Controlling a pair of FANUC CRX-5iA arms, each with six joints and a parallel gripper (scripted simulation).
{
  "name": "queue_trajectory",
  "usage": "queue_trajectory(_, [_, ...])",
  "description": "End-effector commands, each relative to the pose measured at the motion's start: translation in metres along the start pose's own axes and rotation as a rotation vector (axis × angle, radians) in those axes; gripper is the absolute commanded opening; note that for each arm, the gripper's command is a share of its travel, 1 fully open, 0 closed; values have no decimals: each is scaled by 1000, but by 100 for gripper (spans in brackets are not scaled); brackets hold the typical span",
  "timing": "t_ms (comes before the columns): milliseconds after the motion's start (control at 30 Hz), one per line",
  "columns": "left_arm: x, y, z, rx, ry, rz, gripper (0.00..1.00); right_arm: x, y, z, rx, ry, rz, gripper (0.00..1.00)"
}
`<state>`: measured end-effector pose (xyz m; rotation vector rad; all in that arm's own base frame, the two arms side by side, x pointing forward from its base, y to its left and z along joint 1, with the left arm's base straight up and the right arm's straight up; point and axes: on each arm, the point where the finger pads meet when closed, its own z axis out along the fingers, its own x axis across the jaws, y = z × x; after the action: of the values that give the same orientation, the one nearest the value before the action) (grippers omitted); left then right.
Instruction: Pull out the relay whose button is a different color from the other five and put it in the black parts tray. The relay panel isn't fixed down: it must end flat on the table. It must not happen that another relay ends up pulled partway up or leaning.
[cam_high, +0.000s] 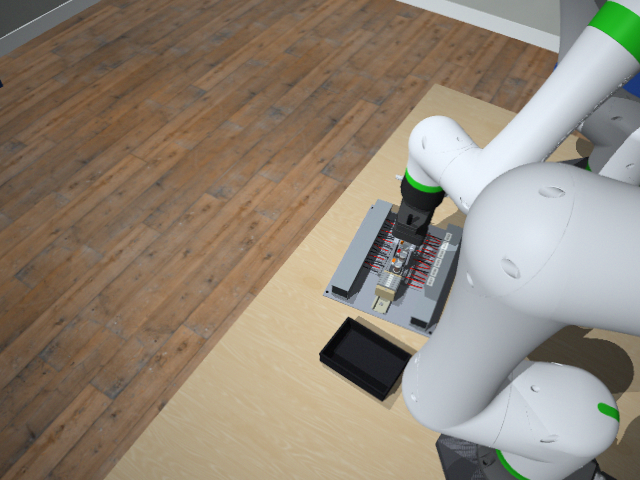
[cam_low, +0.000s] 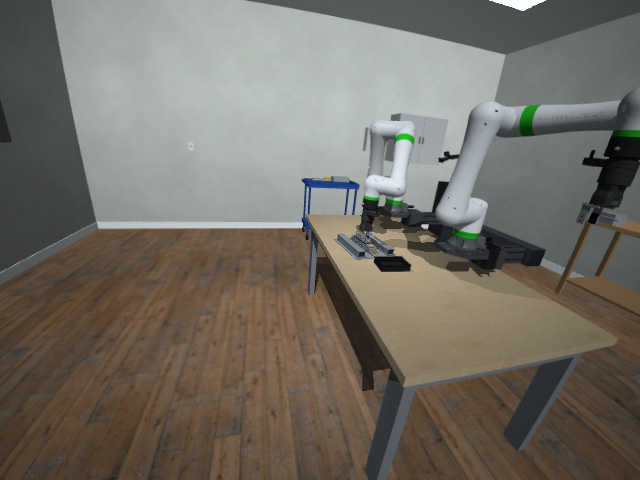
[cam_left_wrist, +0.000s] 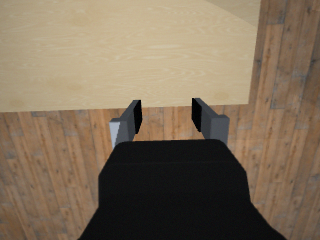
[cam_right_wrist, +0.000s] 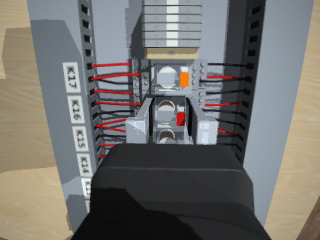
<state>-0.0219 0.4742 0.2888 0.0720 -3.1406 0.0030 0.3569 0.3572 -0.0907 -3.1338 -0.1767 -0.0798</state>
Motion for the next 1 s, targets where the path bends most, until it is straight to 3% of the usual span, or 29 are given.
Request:
queue_trajectory(0, [0, 0, -1, -2, 0, 0, 100, 1, -1, -1, 1, 1, 0, 0])
queue_trajectory(967, [0, 0, -1, -2, 0, 0, 100, 2, 0, -1, 1, -50, 0, 0])
